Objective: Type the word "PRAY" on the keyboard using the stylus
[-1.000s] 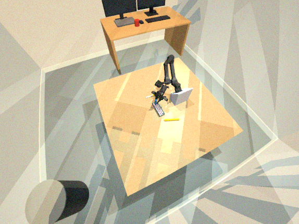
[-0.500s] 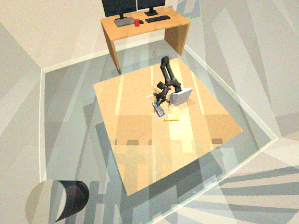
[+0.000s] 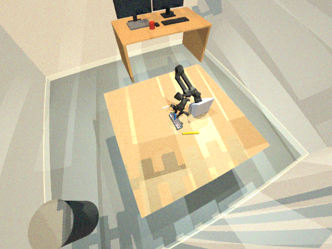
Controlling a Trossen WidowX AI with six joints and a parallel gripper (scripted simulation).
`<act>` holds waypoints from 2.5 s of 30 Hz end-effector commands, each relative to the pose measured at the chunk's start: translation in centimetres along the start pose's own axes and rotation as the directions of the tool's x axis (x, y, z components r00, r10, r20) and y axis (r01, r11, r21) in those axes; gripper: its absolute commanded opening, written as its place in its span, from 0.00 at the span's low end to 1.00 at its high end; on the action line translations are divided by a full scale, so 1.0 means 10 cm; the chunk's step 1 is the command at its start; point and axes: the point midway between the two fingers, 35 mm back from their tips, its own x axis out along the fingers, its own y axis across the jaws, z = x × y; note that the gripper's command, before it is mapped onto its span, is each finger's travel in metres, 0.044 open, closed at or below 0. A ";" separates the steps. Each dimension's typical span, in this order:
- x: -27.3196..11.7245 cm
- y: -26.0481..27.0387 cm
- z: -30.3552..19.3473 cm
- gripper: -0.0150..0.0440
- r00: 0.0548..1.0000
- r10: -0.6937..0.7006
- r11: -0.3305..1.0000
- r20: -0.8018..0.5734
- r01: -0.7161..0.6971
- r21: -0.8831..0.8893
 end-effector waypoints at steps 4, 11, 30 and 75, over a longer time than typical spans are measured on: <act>0.02 0.03 -0.05 0.34 1.000 0.009 1.000 -0.002 -0.009 -0.005; 0.02 0.04 -0.07 0.39 1.000 0.009 1.000 -0.002 -0.009 -0.005; 0.05 0.04 -0.13 0.39 1.000 0.009 1.000 -0.003 -0.009 -0.005; 0.10 0.04 -0.22 0.39 1.000 0.010 1.000 -0.003 -0.010 -0.006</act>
